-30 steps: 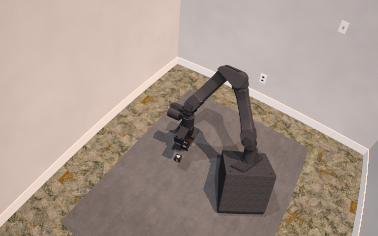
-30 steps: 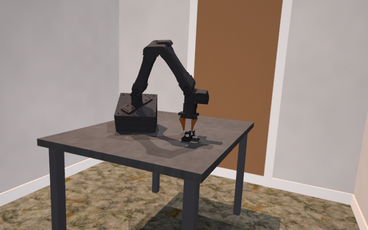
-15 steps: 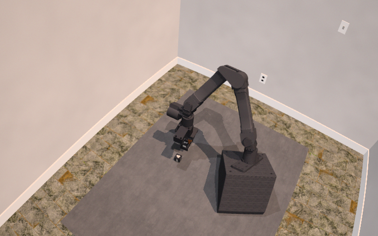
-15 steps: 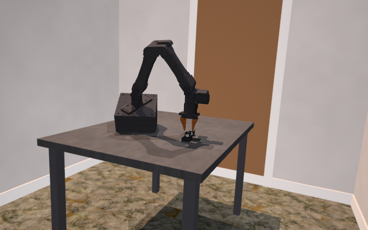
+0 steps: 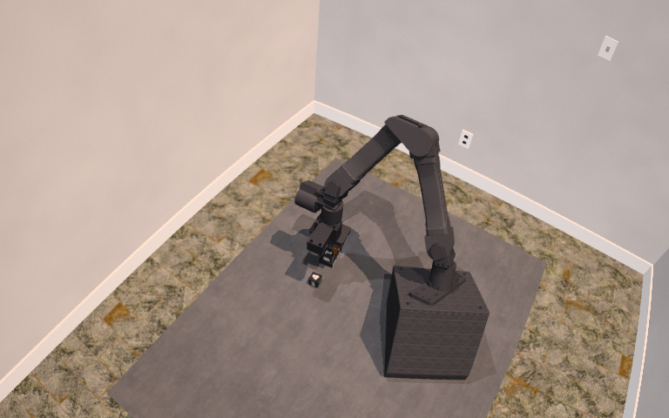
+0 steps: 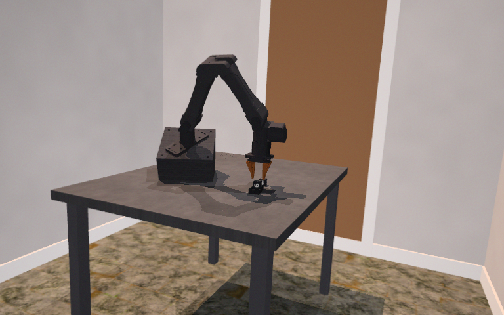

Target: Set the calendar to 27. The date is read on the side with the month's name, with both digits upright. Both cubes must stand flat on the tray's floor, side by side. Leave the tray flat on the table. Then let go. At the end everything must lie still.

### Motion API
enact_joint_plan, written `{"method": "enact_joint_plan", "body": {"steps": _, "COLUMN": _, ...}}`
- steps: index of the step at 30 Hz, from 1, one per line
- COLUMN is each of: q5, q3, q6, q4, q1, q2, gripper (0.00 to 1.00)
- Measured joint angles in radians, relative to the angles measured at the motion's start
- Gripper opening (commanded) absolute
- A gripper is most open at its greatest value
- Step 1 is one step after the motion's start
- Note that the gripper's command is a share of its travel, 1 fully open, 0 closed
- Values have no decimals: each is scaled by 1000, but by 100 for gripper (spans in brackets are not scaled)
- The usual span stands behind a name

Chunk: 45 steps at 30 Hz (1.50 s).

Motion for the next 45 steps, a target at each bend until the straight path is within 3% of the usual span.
{"method": "enact_joint_plan", "body": {"steps": 23, "q5": 0, "q3": 0, "q6": 0, "q4": 3, "q1": 0, "q2": 3, "gripper": 45}}
{"method": "enact_joint_plan", "body": {"steps": 45, "q5": -6, "q3": -11, "q6": -32, "q4": 99, "q1": -32, "q2": 72, "gripper": 45}}
